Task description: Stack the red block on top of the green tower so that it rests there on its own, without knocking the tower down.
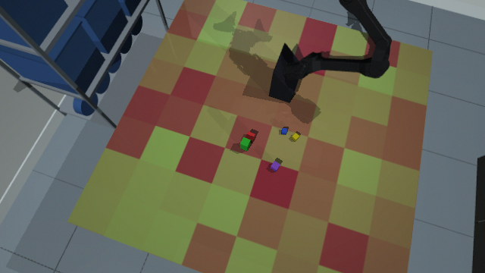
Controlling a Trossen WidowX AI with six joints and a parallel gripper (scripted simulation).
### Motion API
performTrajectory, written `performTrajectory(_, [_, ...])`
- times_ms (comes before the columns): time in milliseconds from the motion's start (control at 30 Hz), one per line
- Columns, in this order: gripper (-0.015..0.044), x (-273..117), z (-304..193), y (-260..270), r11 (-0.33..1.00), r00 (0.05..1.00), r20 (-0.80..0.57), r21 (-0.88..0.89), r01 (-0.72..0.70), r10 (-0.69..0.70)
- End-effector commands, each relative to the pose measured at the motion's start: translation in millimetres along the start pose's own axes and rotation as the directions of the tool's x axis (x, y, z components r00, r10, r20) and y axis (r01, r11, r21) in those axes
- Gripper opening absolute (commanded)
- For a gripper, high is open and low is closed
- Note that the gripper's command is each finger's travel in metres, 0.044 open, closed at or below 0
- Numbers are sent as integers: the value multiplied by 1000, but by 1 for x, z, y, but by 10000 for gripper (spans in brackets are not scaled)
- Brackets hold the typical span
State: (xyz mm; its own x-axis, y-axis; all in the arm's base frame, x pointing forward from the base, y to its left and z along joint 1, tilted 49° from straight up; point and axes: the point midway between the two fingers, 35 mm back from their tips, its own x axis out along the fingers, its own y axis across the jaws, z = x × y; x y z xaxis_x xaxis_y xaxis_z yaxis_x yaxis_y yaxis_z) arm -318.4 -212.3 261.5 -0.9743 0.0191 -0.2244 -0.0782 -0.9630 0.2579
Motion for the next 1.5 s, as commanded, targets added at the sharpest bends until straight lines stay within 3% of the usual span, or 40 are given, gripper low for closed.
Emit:
performTrajectory(0, [440,-15,-34,33,983,988,-107,-131,-128,114])
performTrajectory(167, [440,-46,-87,71,898,930,-270,-294,-326,249])
performTrajectory(400, [440,-103,-156,105,678,791,-492,-442,-587,364])
performTrajectory(600, [440,-165,-219,120,405,617,-688,-476,-781,383])
performTrajectory(800, [440,-234,-277,113,94,425,-848,-418,-904,317])
performTrajectory(1133, [440,-346,-349,58,-374,149,-987,-160,-914,60])
performTrajectory(1467, [440,-436,-387,-32,-653,4,-961,186,-734,-277])
